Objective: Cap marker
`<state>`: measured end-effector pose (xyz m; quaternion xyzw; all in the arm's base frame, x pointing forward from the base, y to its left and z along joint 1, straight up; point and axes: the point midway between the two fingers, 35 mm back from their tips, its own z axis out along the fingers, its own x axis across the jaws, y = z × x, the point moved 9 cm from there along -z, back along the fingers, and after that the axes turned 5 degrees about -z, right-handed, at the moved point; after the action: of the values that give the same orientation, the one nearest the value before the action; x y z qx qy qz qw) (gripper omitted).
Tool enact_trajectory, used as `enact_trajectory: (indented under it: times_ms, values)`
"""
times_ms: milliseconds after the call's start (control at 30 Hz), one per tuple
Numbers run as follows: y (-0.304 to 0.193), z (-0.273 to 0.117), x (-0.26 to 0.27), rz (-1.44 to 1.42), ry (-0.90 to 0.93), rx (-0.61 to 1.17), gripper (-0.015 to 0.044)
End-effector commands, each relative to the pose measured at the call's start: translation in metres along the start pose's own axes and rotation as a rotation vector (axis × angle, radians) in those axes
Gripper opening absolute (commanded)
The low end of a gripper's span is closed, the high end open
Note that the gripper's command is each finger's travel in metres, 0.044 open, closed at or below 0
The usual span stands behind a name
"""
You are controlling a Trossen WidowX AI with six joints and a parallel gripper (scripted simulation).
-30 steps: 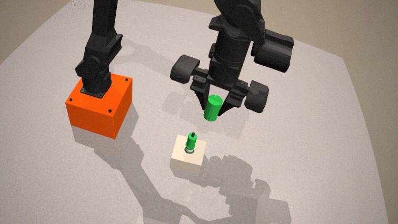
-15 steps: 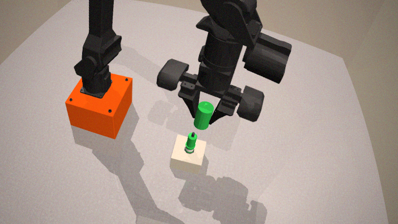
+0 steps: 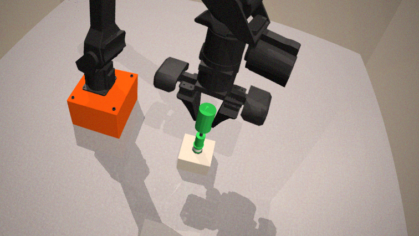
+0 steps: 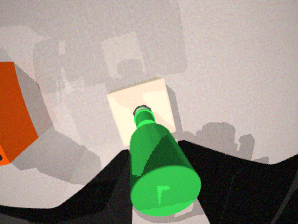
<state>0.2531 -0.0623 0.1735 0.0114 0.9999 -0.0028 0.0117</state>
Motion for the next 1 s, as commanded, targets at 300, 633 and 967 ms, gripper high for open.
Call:
enact_trajectory:
  times_ms: [300, 633, 967]
  values:
    - [0.0, 0.017, -0.001, -0.003, -0.001, -0.002, 0.0]
    - [-0.001, 0.033, -0.001, -0.003, -0.001, -0.002, 0.0]
    - [0.0, 0.049, 0.0, -0.003, -0.001, -0.002, 0.0]
